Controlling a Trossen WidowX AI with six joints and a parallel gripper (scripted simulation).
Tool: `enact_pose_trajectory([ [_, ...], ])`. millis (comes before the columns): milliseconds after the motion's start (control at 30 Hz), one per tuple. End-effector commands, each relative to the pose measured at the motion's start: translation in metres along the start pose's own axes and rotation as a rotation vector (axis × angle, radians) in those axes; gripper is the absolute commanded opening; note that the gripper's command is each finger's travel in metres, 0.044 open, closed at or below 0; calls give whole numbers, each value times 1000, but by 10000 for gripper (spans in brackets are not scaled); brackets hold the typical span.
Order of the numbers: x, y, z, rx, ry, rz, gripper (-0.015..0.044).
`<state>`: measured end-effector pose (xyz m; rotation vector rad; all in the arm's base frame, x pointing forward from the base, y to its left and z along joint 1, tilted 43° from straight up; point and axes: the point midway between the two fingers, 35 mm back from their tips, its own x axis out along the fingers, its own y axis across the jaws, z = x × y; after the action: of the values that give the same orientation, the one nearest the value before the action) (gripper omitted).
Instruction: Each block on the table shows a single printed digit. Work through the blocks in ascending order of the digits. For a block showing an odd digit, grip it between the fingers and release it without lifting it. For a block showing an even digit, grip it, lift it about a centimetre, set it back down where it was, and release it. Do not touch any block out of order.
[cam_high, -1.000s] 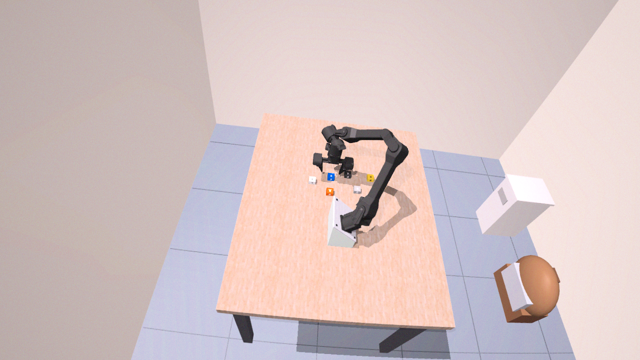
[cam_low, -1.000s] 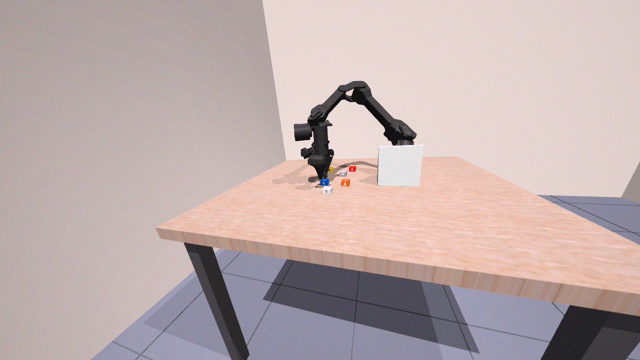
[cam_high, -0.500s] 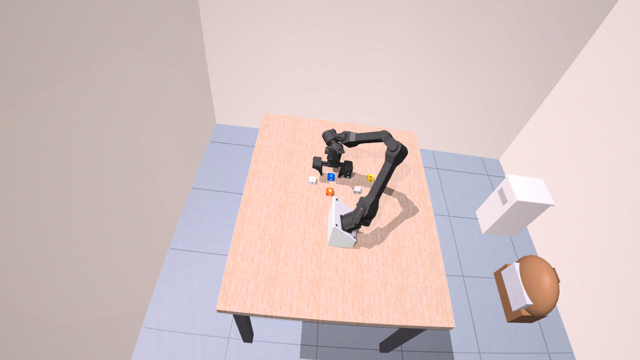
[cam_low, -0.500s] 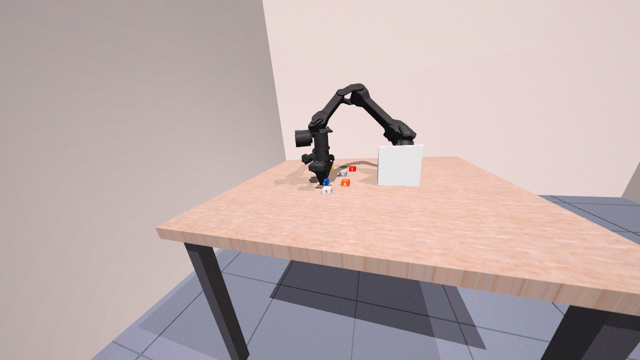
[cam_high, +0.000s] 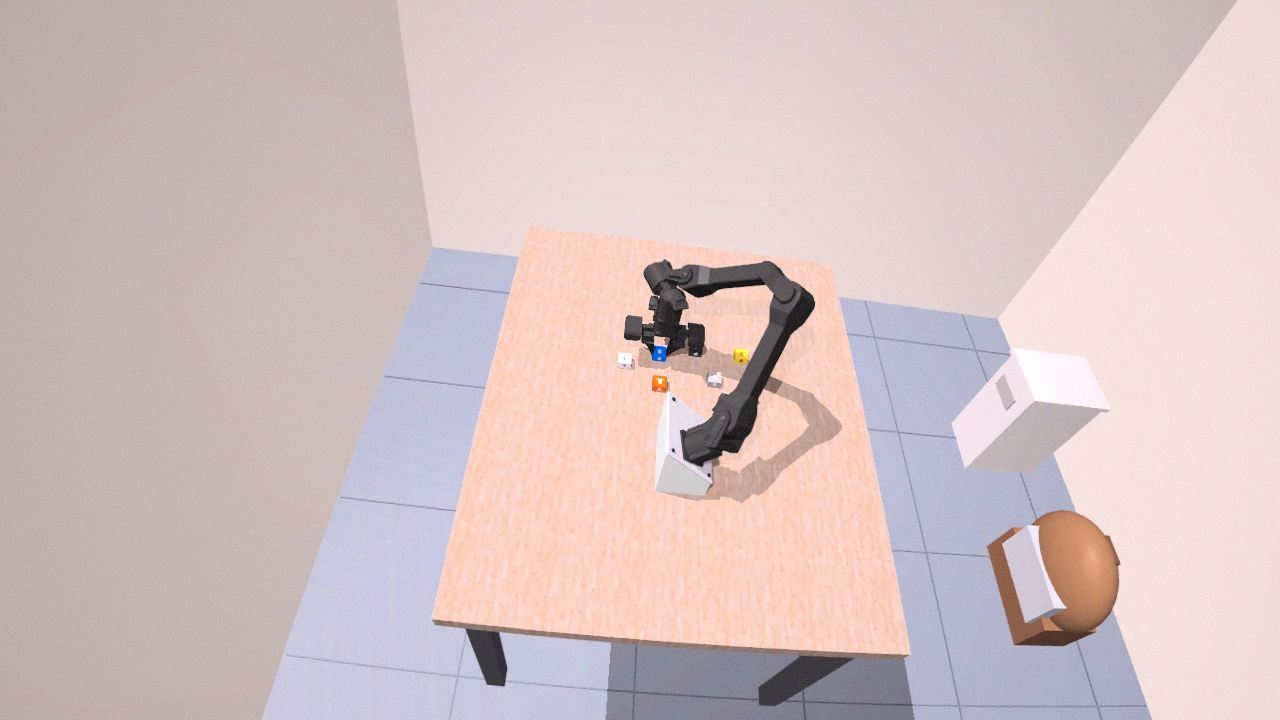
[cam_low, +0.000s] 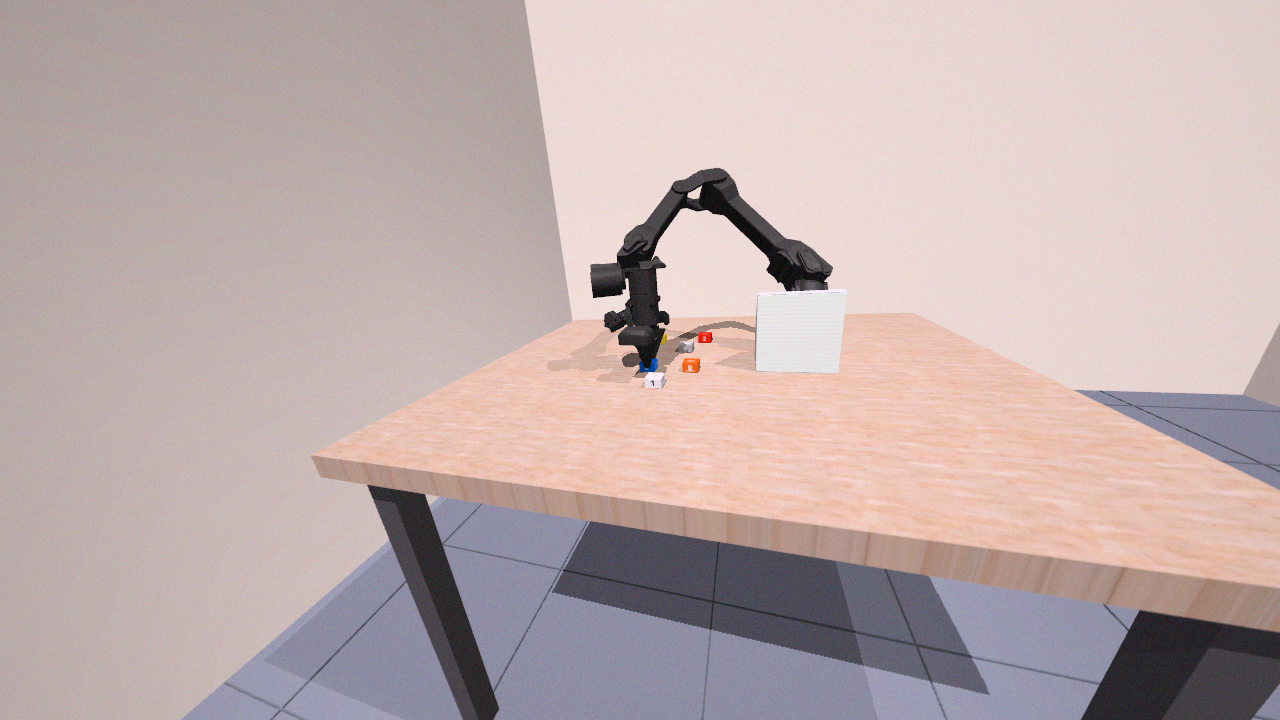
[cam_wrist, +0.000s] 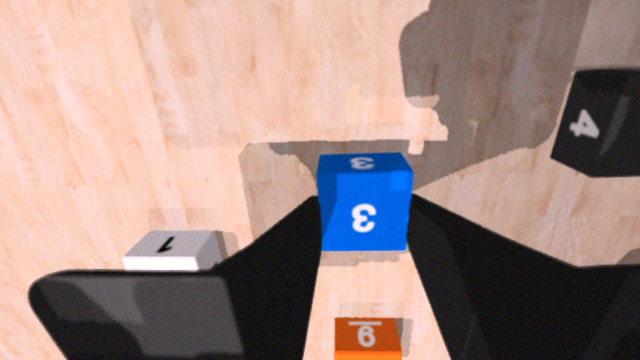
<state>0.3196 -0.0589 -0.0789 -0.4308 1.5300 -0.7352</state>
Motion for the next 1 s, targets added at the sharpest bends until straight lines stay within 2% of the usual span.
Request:
enact_pose_trajectory([
  [0, 1, 0, 0, -4, -1, -4, 120],
  [367, 1, 0, 0, -4, -1, -4, 120],
  [733, 1, 0, 0, -4, -1, -4, 400],
  [867, -2, 0, 0, -4, -1, -3, 400],
  [967, -33, 0, 0, -4, -1, -2, 400],
])
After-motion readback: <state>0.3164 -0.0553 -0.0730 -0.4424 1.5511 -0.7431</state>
